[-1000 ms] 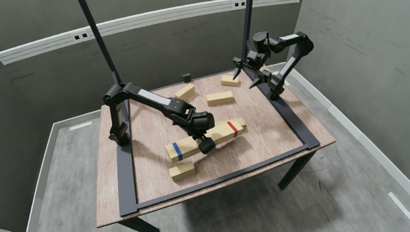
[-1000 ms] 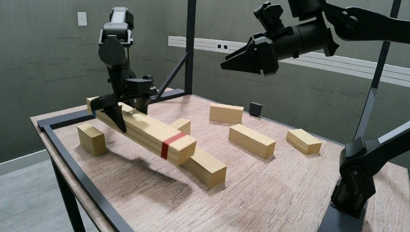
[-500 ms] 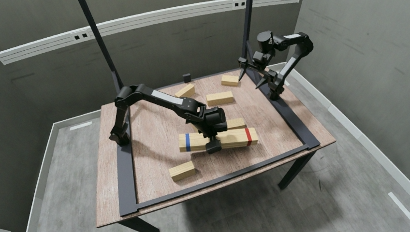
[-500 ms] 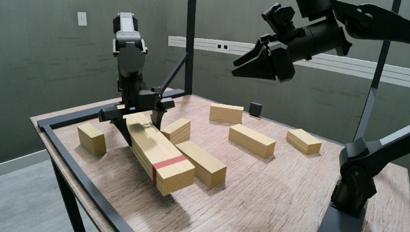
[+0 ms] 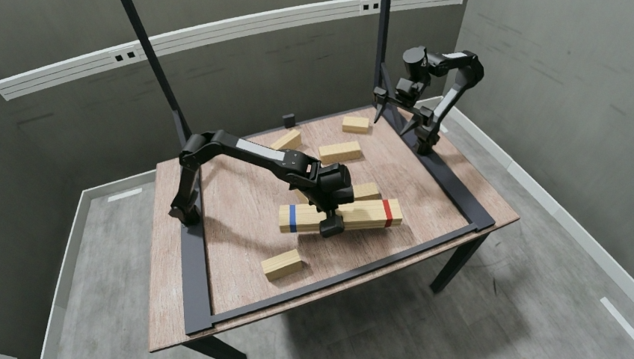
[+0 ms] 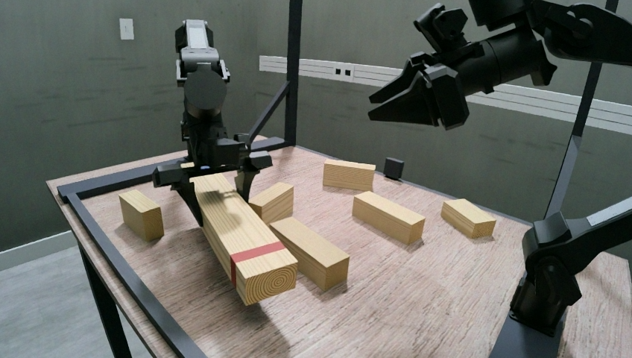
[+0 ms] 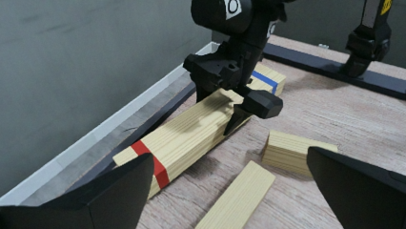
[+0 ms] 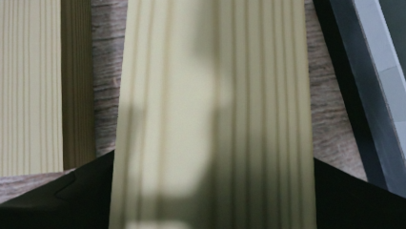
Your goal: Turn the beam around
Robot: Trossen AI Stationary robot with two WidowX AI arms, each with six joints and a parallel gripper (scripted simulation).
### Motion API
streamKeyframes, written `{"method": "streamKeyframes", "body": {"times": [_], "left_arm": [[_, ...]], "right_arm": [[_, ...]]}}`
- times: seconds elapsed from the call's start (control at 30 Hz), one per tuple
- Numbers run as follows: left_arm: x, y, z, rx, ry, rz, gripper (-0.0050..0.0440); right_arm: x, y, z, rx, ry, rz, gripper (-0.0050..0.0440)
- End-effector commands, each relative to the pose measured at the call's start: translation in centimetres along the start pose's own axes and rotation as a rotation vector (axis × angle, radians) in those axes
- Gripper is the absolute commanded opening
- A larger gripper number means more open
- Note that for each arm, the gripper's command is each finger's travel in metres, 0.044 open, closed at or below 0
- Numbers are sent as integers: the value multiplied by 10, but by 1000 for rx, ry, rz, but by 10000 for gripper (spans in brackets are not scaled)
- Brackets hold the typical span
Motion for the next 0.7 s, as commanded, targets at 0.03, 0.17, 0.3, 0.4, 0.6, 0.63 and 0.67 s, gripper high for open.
{"method": "streamKeyframes", "body": {"times": [0.03, 0.17, 0.3, 0.4, 0.6, 0.63, 0.67], "left_arm": [[14, 11, 4, 11, -9, -39, 400], [19, 13, 6, 16, -10, -50, 400], [21, 13, 7, 19, -11, -54, 400], [24, 12, 8, 20, -12, -50, 400], [22, -7, 11, 12, -11, 2, 400], [22, -9, 12, 11, -12, 8, 400], [22, -11, 12, 9, -12, 13, 400]], "right_arm": [[29, 30, -2, 6, -19, -95, 303], [32, 37, -3, 5, -17, -86, 303], [39, 40, -3, 7, -19, -100, 303], [40, 37, -2, 8, -21, -109, 303], [5, 17, -2, 5, -15, -75, 303], [-1, 14, -2, 4, -15, -73, 303], [-6, 11, -2, 4, -14, -71, 303]]}}
Point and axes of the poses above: on each arm, the point midway between the two fingers, 35 mm back from their tips, its own x axis back along the fingers, its own z axis across the jaws, y = z × x, the point moved 1 cm from there along x, back along the fingers
